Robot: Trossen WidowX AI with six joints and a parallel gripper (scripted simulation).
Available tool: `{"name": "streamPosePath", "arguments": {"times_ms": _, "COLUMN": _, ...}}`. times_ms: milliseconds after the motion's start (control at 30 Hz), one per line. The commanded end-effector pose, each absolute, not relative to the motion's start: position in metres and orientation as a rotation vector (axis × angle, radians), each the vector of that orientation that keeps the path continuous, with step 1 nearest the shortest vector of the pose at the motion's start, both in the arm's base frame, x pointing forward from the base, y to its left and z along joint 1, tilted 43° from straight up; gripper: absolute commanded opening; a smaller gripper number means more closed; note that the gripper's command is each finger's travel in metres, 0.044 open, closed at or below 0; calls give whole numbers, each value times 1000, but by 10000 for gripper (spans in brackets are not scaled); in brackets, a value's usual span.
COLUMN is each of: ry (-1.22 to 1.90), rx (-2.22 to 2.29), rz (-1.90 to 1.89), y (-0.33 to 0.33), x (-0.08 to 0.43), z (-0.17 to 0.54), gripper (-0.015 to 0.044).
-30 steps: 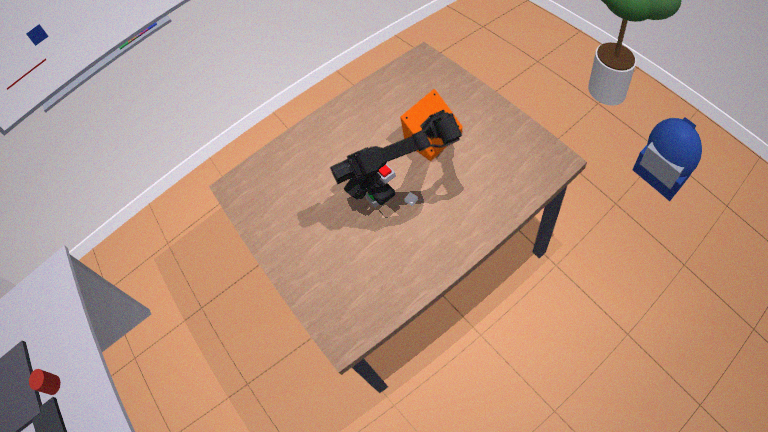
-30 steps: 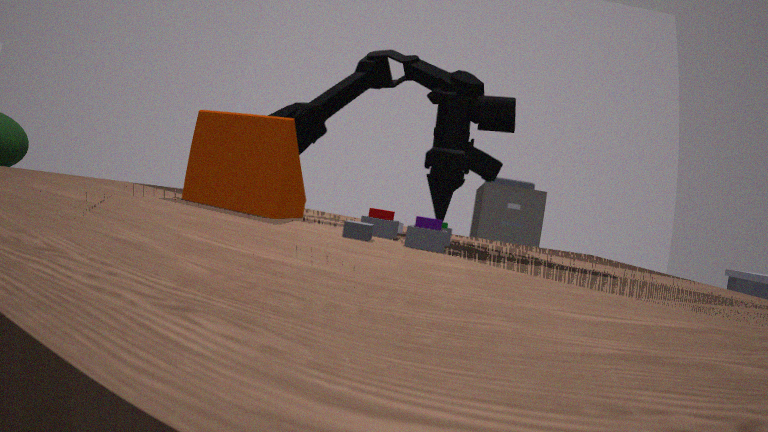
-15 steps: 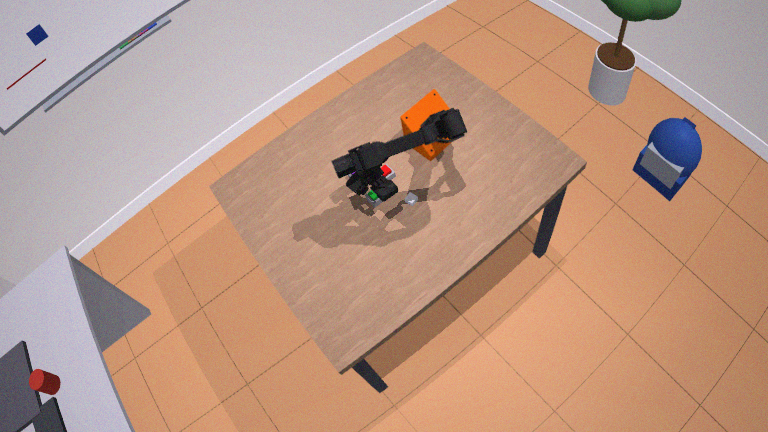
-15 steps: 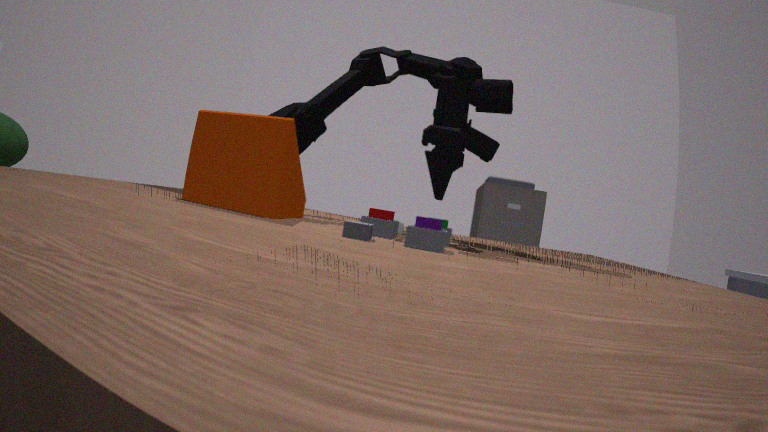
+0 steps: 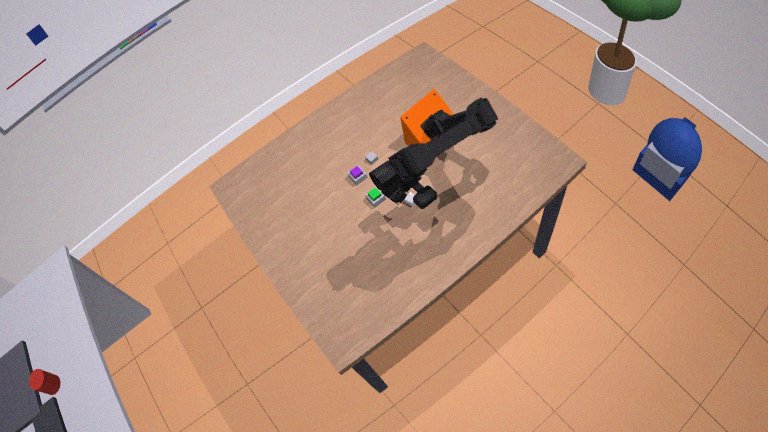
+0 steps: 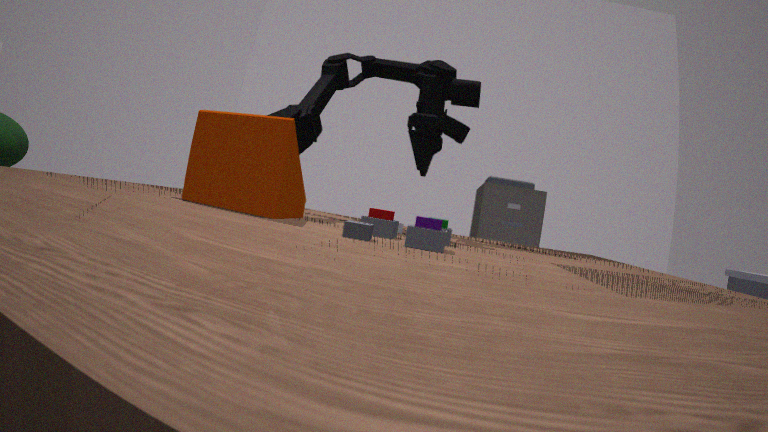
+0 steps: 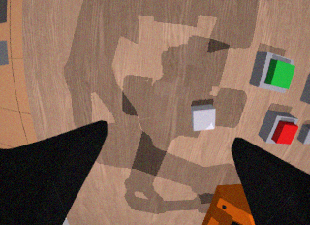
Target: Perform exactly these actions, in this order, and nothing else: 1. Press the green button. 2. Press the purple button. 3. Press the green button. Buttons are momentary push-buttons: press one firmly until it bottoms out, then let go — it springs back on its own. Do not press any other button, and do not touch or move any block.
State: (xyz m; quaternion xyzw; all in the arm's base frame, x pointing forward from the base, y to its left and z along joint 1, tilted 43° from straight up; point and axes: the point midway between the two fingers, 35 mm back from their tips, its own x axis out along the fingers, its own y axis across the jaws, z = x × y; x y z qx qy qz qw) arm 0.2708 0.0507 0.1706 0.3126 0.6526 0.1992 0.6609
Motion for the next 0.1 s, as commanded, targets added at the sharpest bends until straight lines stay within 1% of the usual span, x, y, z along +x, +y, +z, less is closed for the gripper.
{"name": "streamPosePath", "arguments": {"times_ms": 0, "ry": 1482, "rx": 712, "rz": 450, "y": 55, "x": 266, "z": 178, "gripper": 400}}
{"name": "streamPosePath", "arguments": {"times_ms": 67, "ry": 1482, "rx": 712, "rz": 450, "y": 55, "x": 266, "z": 178, "gripper": 400}}
